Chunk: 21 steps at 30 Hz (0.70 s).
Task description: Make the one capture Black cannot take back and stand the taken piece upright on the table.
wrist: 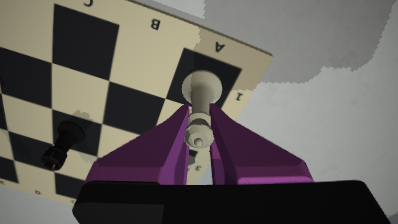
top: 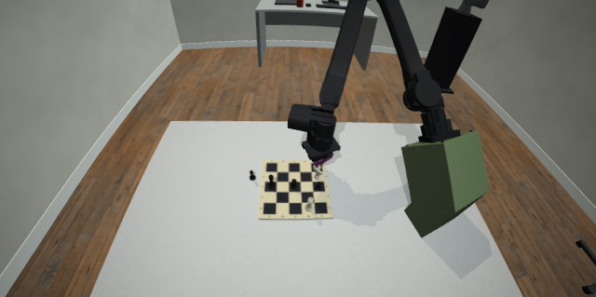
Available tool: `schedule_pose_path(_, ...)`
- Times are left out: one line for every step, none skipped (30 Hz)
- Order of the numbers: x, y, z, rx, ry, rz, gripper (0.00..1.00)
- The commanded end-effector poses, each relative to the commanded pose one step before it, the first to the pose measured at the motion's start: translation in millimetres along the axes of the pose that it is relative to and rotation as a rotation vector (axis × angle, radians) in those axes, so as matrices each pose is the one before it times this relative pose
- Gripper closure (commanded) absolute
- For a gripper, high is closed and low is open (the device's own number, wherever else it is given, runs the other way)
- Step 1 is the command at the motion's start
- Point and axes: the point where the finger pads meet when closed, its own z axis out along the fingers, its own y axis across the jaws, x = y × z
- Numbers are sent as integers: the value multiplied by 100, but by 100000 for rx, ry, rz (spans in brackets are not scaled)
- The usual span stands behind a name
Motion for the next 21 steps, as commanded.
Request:
schedule_pose_path(-240, 428, -1148, -1841, -825, 655, 100)
schedule_pose_path(-30, 19, -316, 2, -69, 45, 100)
schedule_pose_path(-49, 58, -424, -80, -46, 101, 100)
schedule_pose_path(-100, 123, -531, -164, -95, 207, 100)
schedule_pose_path(0, 0, 0, 0, 0, 0, 100)
schedule_pose_path(0, 0, 0, 0, 0, 0, 100)
schedule_pose_path(-189, 236, -637, -315, -178, 396, 100)
schedule_pose_path(-211, 267, -722, -360, -185, 450, 100)
schedule_pose_path(-81, 108, -756, -151, -40, 186, 100)
schedule_pose_path(-43, 59, -784, -89, 4, 106, 100)
schedule_pose_path(-41, 60, -798, -90, 11, 106, 100)
schedule_pose_path(-39, 57, -792, -89, 15, 103, 100)
schedule_pose_path(-35, 55, -764, -85, 23, 97, 100)
schedule_pose_path(-31, 49, -719, -79, 25, 89, 100)
schedule_pose_path(-27, 43, -656, -71, 26, 78, 100)
schedule_pose_path(-21, 38, -577, -62, 29, 67, 100)
schedule_pose_path(-17, 30, -487, -51, 25, 55, 100)
schedule_pose_path(-12, 25, -389, -41, 24, 43, 100)
schedule_pose_path(82, 0, -221, 204, 88, -261, 100)
schedule_pose_path(544, -102, 220, 1399, 421, -1751, 100)
schedule_pose_path(1, 8, -111, -23, 35, 13, 100)
